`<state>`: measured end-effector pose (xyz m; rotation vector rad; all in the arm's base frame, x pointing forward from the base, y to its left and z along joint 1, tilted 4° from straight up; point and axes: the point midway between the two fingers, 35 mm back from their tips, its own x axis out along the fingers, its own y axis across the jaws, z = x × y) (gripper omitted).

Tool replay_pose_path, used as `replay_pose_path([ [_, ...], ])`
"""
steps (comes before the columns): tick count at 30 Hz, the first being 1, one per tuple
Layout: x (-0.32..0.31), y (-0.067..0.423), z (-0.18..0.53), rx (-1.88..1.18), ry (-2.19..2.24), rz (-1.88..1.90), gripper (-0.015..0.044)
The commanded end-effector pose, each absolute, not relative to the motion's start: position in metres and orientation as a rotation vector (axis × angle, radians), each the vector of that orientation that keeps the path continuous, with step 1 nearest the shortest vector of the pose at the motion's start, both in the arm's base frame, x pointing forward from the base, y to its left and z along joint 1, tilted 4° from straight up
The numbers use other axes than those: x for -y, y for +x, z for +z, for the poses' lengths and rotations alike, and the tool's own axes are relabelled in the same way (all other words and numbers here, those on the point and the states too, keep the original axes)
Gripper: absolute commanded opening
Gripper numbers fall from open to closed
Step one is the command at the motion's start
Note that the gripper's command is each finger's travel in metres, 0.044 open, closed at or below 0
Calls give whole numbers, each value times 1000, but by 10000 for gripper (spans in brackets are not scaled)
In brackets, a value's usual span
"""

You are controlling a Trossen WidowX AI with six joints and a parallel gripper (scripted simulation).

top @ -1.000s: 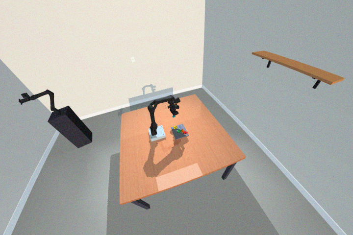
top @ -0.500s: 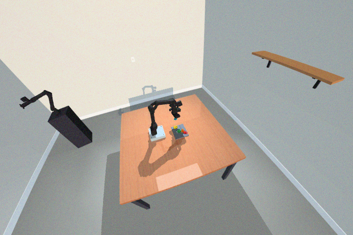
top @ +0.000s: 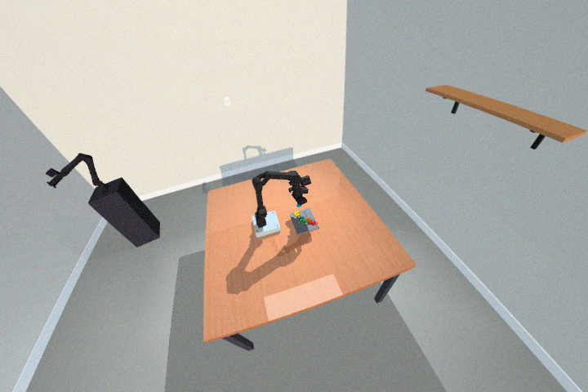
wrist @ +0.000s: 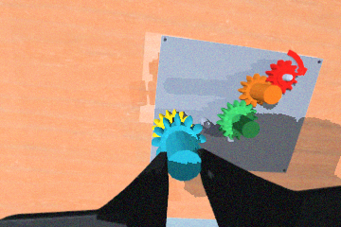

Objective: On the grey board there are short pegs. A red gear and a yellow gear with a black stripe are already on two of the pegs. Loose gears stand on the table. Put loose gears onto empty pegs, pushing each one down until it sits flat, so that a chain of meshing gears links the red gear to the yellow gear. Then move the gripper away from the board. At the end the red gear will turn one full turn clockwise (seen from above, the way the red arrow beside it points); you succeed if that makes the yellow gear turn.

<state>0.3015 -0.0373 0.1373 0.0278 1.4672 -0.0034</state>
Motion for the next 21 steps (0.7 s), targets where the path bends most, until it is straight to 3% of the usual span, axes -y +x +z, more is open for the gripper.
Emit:
replay_pose_path([
  [1,44,300,130,-1468,29,2,0],
  [21,78,289,102,-1468,26,-1,0],
])
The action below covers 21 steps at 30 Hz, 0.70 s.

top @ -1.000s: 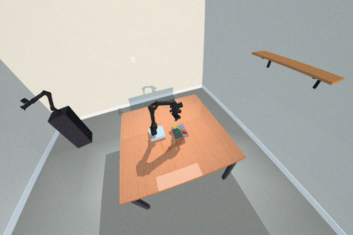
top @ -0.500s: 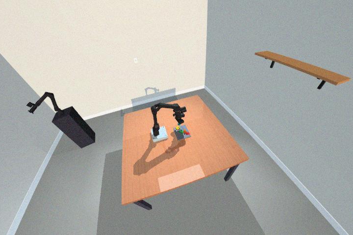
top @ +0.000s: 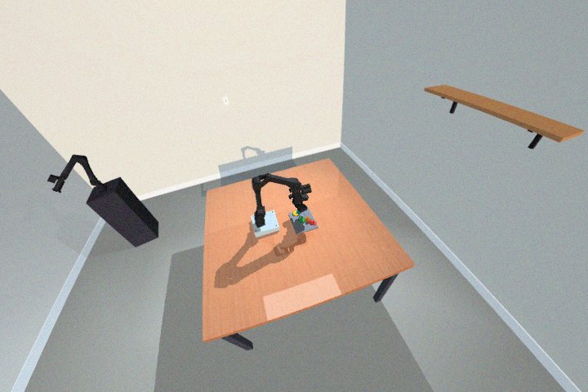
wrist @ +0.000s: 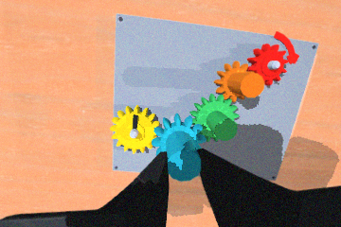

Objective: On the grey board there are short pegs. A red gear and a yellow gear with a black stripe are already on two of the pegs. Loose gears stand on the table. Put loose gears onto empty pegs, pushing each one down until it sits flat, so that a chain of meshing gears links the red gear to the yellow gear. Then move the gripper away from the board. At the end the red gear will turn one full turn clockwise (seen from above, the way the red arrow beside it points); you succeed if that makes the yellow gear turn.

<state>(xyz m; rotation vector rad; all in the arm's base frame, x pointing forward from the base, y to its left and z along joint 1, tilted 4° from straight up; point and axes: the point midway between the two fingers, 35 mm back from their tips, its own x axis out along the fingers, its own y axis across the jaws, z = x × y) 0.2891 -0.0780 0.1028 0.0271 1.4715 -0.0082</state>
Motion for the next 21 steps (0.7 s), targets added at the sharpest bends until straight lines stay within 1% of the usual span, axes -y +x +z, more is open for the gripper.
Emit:
replay_pose_path([
  [1,78,289,103,-1468,26,-1,0],
  [7,78,289,103,-1467,97,-65,0],
  [21,78,289,104,-1438,424,-360,0],
])
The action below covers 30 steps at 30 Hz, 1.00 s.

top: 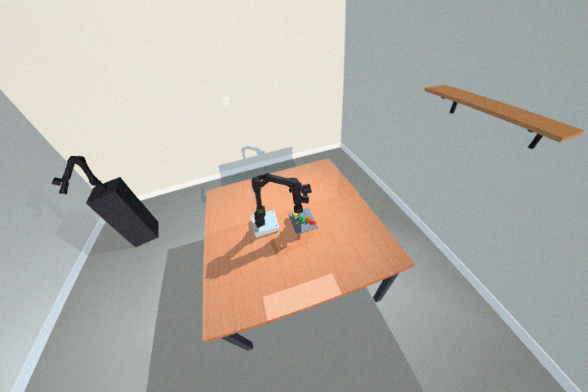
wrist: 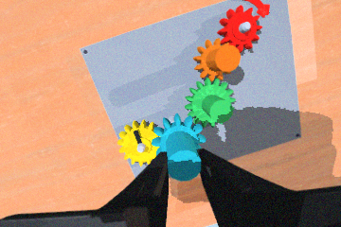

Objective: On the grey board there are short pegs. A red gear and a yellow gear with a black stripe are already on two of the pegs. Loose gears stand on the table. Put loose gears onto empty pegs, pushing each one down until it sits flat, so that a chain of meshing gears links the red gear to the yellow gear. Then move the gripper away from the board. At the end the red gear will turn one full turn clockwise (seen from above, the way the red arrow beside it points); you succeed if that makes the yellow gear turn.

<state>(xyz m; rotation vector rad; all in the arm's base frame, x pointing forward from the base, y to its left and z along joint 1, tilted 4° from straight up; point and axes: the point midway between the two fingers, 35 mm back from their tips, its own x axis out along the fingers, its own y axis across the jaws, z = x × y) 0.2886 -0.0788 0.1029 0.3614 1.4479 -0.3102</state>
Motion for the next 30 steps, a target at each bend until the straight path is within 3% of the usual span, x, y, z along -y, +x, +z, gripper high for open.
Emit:
replay_pose_path([
  [1,78,289,104,-1434,447,-382,0],
  [16,78,289,104,-1353,784,-687,0],
  [30,78,290,99,-1355,779,-682,0],
])
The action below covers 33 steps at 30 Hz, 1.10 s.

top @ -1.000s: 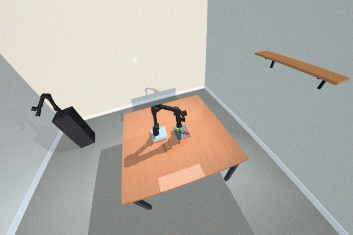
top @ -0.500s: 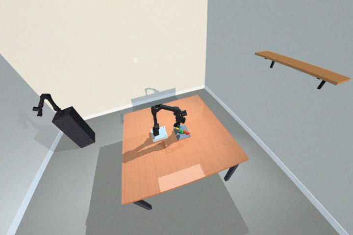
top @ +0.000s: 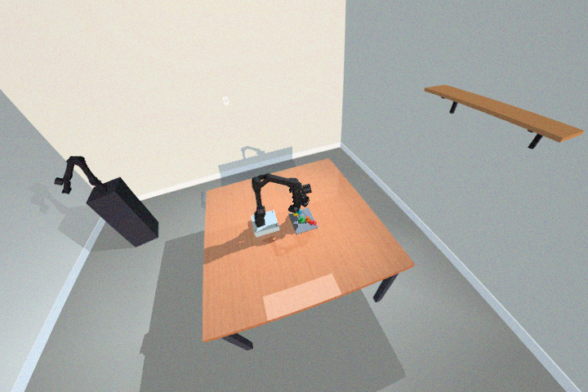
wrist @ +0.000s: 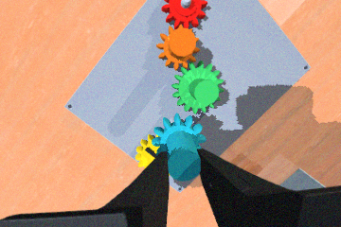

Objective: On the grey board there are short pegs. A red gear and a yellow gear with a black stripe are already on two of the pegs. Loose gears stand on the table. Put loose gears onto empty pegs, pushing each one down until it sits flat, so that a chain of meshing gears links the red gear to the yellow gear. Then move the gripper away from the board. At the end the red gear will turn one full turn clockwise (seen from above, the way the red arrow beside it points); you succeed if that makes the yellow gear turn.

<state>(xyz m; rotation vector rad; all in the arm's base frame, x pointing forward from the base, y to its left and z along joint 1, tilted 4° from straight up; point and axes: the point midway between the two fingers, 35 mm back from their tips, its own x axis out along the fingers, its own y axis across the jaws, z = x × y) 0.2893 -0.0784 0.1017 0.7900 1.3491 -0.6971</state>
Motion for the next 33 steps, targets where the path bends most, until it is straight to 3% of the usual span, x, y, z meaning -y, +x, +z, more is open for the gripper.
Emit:
replay_pose_path([
  [1,78,290,98,-1358,769,-673,0],
  [14,78,291,80,-1374,716,-625,0],
  [33,78,293,60,-1246,1066,-942,0],
])
